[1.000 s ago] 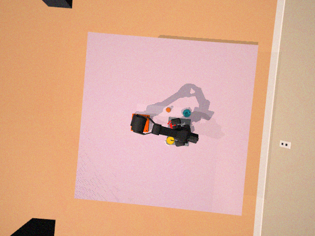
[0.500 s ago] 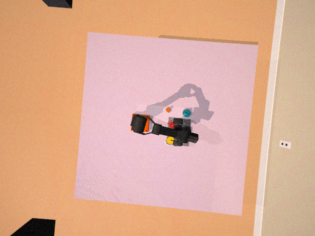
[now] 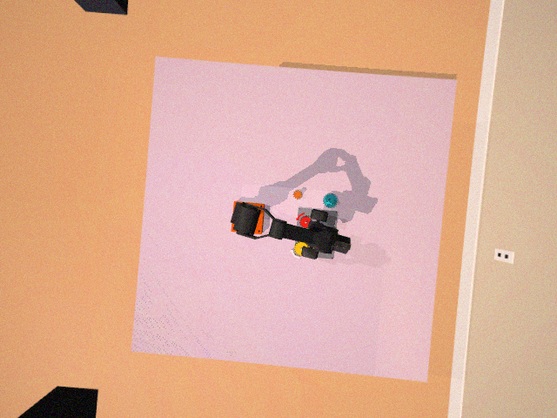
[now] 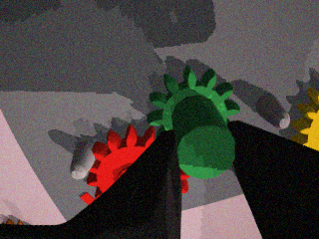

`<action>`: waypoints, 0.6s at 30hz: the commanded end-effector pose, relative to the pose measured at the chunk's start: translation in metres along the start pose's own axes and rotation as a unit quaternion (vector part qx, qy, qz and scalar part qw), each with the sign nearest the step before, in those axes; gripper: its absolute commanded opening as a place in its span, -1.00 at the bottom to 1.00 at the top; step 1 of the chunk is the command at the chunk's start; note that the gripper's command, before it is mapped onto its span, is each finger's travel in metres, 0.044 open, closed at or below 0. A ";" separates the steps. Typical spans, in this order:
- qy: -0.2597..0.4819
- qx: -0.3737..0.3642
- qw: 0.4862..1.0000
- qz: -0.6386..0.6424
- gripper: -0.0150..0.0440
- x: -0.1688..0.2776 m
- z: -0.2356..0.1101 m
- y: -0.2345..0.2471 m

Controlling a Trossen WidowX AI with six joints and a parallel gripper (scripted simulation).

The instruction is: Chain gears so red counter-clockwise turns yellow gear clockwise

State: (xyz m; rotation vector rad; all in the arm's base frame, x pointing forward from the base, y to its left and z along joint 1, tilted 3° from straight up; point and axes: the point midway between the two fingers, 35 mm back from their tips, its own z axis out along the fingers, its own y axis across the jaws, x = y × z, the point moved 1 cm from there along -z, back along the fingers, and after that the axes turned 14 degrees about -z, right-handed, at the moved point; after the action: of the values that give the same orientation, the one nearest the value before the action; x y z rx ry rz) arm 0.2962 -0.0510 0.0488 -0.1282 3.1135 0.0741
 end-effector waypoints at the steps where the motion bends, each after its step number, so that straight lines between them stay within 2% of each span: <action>1: -0.001 0.000 1.000 -0.016 -0.14 0.000 0.000 0.000; 3: -0.001 0.000 0.999 -0.034 -0.02 0.000 -0.001 0.000; 8: -0.001 0.000 0.998 -0.067 -0.02 0.000 -0.010 0.000; 14: -0.001 0.000 0.994 -0.109 -0.02 0.000 -0.047 0.000; 17: 0.000 0.000 0.994 -0.111 -0.02 0.001 -0.049 0.000; 18: -0.003 0.001 0.994 -0.105 0.07 -0.001 -0.040 0.002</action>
State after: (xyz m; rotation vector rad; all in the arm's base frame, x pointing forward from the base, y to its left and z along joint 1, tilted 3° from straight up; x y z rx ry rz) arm 0.2971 -0.0531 0.0914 -0.4376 3.0704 0.0641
